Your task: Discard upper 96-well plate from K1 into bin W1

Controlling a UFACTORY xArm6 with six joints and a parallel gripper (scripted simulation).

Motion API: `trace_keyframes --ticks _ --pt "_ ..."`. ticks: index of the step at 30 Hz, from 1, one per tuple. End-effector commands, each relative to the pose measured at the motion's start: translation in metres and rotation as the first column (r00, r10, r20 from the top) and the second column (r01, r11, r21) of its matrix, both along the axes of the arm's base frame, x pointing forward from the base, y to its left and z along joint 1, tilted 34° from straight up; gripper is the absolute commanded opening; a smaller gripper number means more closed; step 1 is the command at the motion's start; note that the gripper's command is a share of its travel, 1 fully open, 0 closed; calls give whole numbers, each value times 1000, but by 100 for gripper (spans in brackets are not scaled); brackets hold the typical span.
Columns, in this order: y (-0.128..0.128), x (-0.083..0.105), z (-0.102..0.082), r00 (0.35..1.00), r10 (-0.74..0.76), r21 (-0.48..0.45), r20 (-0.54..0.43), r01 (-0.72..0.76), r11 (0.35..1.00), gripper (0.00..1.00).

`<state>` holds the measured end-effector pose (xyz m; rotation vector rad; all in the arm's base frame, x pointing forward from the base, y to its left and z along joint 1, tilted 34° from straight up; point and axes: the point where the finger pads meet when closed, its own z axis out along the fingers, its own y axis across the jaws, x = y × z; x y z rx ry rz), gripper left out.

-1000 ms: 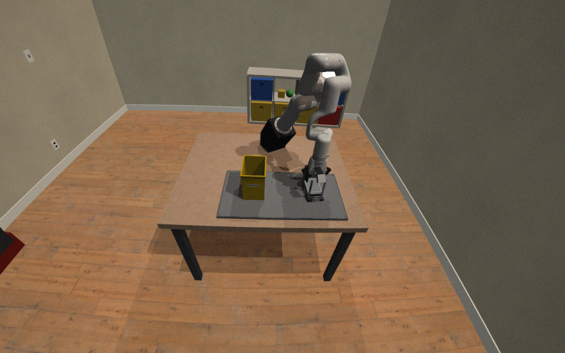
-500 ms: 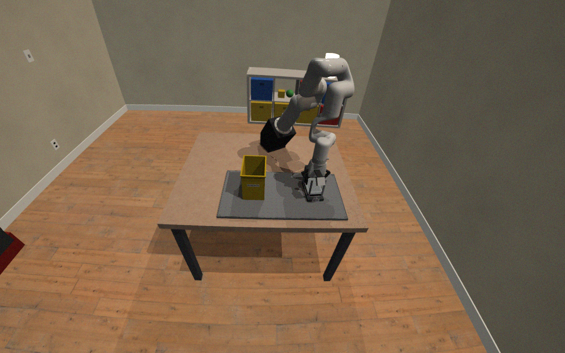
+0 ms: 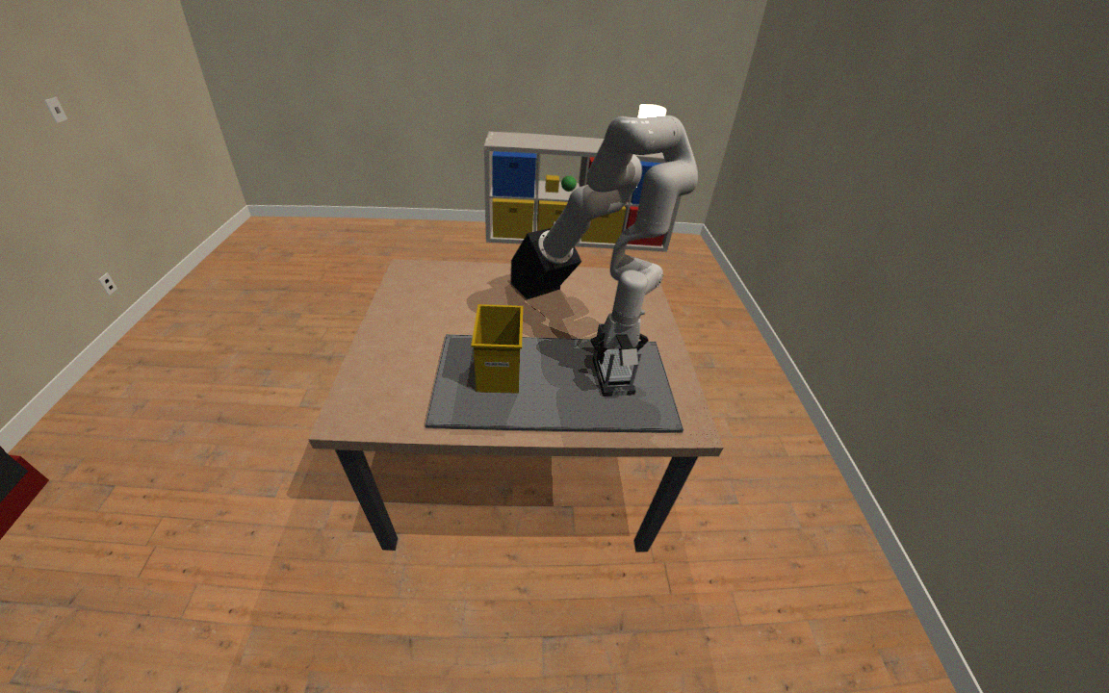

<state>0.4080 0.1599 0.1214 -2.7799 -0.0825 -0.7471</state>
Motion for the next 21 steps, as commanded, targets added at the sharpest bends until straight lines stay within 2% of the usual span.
trace_keyframes --ticks 1,21 --pt "1 2 -1 1000 0 4 5 -1 1000 100" --pt "4 7 -11 1000 0 4 5 -1 1000 100"
